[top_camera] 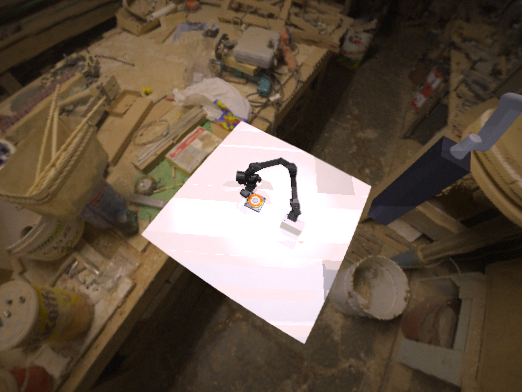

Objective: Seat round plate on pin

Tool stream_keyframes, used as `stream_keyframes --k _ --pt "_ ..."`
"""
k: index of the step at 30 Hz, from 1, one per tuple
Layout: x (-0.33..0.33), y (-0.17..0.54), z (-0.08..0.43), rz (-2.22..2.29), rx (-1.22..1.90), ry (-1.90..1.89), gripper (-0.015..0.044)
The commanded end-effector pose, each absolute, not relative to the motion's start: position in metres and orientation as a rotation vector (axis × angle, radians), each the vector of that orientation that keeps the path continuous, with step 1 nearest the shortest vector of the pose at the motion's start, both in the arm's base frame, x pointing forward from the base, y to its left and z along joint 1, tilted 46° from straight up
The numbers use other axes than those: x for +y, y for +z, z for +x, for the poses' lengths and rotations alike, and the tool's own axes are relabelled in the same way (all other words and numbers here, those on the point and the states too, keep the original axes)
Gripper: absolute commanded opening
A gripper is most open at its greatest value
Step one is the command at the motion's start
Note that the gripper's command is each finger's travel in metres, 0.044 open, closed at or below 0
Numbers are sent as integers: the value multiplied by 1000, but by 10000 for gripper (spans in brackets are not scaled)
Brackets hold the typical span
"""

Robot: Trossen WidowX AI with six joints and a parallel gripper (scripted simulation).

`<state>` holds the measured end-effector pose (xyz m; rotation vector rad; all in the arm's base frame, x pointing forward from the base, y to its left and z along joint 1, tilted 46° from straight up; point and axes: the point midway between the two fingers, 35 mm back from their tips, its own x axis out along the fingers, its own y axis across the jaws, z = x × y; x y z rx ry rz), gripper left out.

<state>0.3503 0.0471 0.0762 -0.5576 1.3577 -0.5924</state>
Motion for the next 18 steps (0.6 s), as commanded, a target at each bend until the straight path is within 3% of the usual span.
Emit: stream_keyframes --k 1,18 --pt "44 75 346 -621 1394 -586 0" --pt "11 42 350 -623 1393 -587 0"
